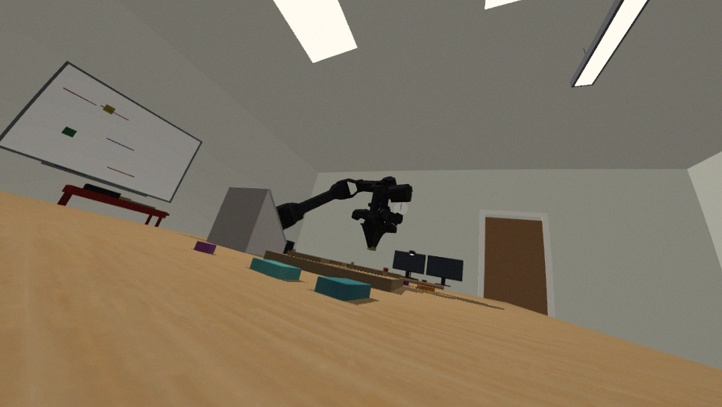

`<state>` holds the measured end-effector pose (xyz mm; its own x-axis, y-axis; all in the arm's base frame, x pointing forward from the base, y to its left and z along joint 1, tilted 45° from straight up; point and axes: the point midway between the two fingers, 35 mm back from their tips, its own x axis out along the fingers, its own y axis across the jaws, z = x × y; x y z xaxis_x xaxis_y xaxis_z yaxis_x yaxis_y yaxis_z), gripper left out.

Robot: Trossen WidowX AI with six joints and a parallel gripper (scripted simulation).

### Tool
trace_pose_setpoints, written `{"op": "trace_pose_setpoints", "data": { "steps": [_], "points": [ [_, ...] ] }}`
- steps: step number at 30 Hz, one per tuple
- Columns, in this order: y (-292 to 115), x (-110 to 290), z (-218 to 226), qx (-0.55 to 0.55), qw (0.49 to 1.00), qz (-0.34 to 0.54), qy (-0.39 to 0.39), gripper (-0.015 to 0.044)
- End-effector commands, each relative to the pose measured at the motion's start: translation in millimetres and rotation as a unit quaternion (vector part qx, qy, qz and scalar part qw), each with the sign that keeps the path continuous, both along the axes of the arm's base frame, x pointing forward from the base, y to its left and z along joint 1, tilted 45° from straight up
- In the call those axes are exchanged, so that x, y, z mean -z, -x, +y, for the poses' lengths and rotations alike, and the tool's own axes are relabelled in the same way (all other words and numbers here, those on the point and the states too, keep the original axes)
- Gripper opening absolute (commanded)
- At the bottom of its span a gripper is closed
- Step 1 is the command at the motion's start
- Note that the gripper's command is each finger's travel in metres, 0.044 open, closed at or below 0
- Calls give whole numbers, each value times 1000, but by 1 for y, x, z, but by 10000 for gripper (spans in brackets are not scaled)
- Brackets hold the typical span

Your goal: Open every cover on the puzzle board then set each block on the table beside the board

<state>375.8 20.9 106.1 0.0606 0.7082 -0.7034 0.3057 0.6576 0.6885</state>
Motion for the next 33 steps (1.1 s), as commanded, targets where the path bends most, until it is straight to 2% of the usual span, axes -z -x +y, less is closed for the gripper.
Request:
{"op": "trace_pose_setpoints", "data": {
  "steps": [1, 5, 33],
  "points": [
    [0, -10, -9, -281, 918, -278, 28, 80],
    [1, -12, -11, -343, 875, -340, 33, 80],
    [-3, 48, -85, -345, 876, -334, 50, 80]
  ]
}}
